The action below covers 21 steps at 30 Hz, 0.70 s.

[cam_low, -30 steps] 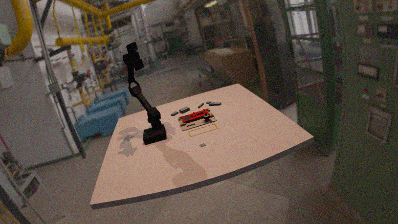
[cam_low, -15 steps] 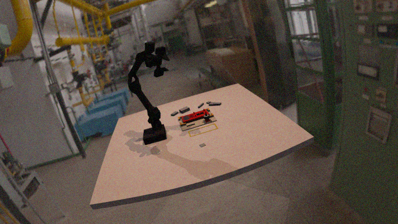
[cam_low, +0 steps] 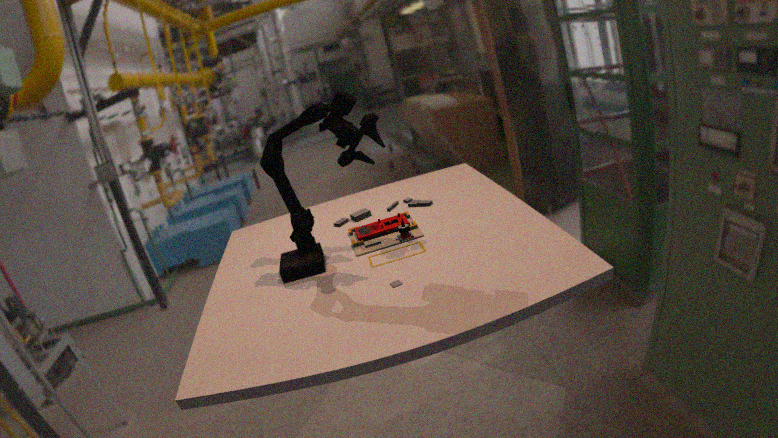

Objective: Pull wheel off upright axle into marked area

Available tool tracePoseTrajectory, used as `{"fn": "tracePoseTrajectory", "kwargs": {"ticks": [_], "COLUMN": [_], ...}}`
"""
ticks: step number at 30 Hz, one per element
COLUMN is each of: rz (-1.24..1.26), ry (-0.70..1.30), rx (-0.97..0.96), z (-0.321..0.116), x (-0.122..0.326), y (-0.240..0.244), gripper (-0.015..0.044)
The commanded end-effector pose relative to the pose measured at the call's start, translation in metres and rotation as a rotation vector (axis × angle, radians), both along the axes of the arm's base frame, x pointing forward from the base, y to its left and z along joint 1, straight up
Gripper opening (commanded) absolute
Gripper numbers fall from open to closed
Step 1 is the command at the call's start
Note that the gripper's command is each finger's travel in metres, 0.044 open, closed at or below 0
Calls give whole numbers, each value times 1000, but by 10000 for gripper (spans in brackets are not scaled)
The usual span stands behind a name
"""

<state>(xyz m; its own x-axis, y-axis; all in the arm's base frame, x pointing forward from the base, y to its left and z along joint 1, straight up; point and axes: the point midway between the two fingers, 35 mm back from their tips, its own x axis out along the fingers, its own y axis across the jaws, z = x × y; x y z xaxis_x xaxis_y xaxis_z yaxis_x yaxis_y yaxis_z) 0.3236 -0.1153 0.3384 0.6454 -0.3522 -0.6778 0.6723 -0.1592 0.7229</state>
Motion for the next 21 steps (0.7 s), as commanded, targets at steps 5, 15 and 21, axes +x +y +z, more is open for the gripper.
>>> {"fn": "tracePoseTrajectory", "kwargs": {"ticks": [5, 15, 21], "rz": [187, 419, 467], "ry": [279, 684, 785], "rx": [95, 193, 211], "z": [-91, -208, -234], "x": [42, 45, 38], "y": [53, 134, 153], "gripper": [300, 300, 300]}}
